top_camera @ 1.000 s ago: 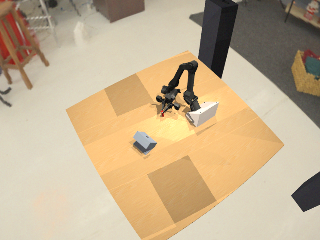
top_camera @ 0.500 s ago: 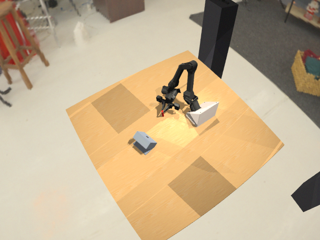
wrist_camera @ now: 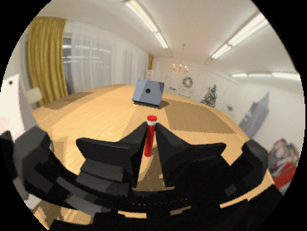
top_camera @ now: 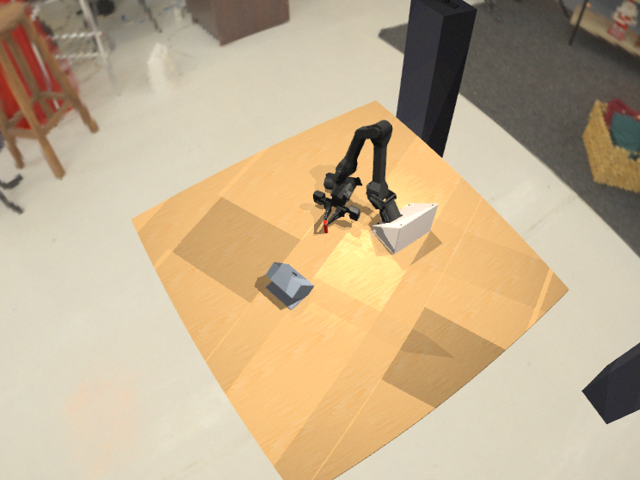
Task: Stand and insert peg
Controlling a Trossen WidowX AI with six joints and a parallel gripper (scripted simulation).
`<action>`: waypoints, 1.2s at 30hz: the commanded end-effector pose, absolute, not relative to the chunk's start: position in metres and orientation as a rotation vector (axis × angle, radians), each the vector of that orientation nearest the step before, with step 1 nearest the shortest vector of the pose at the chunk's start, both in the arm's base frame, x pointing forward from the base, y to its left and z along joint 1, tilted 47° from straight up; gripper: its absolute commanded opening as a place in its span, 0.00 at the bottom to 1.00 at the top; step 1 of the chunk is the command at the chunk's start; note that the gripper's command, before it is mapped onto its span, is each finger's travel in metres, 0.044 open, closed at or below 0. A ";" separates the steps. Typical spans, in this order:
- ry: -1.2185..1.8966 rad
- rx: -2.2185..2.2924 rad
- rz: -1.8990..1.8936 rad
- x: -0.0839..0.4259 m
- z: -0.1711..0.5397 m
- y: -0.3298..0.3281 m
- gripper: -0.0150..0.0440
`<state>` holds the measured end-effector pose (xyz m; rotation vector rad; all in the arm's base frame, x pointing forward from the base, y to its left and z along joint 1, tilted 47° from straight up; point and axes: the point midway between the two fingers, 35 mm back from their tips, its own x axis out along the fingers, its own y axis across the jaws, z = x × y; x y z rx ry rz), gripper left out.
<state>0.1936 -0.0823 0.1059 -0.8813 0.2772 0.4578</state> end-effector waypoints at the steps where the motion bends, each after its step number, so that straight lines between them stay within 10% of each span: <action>1: 0.278 -0.881 0.457 0.193 0.105 -0.085 0.34; 36: 0.224 -0.890 0.480 0.190 0.105 -0.084 0.43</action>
